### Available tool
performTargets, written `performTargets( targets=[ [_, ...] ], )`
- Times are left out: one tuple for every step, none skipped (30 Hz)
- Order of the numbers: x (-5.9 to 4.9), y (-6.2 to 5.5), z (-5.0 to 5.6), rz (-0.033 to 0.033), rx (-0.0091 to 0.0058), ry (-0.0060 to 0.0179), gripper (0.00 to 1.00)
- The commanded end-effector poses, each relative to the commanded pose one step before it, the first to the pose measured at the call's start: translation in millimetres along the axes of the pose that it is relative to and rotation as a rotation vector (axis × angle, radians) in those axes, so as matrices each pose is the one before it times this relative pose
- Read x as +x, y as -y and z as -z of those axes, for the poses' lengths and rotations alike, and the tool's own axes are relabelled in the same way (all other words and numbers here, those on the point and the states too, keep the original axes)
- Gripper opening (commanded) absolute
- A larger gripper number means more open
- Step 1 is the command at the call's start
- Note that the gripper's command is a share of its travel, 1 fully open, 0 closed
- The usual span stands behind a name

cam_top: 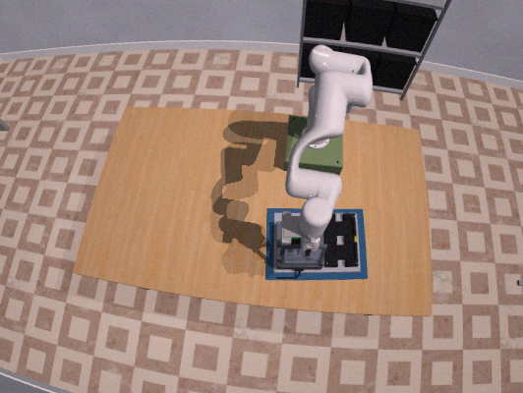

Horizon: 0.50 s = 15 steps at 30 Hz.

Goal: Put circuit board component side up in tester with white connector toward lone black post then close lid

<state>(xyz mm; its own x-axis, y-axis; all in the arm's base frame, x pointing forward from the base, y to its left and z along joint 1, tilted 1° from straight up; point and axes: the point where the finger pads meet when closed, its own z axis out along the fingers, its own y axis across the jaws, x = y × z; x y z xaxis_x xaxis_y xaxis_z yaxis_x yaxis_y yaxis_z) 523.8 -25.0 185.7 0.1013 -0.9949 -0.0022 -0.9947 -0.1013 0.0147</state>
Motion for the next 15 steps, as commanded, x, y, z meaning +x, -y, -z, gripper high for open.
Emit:
performTargets(
  targets=[
    [0.13,-4.04,0.22,-0.00002,0.00343,-0.0005,0.0],
    [-0.01,-1.71,-0.37,0.0,0.0,0.00001,0.0],
    [-0.01,-1.72,-0.39,0.0,0.0,0.00001,0.0],
    [0.01,-1.7,-0.49,0.0,0.0,0.00001,0.0],
    [0.01,-1.72,-0.5,0.0,0.0,0.00001,0.0],
    [0.0,-1.73,-0.5,0.0,0.0,0.00001,0.0],
    [0.0,-1.74,-0.51,0.0,0.0,0.00001,0.0],
    [0.0,-1.75,-0.52,0.0,0.0,0.00001,0.0],
    [0.0,-1.77,-0.53,0.0,0.0,0.00001,0.0],
    [-0.01,-1.78,-0.54,0.0,0.0,0.00001,0.0],
    [-0.01,-1.79,-0.55,0.0,0.0,0.00001,0.0],
    [0.0,-1.77,-0.63,0.0,0.0,0.00001,0.0],
    [0.01,-1.76,-0.68,0.0,0.0,0.00001,0.0],
    [0.01,-1.78,-0.69,0.0,0.0,0.00001,0.0],
    [0.0,0.0,0.0,0.0,0.0,0.0,0.0]
  ],
)
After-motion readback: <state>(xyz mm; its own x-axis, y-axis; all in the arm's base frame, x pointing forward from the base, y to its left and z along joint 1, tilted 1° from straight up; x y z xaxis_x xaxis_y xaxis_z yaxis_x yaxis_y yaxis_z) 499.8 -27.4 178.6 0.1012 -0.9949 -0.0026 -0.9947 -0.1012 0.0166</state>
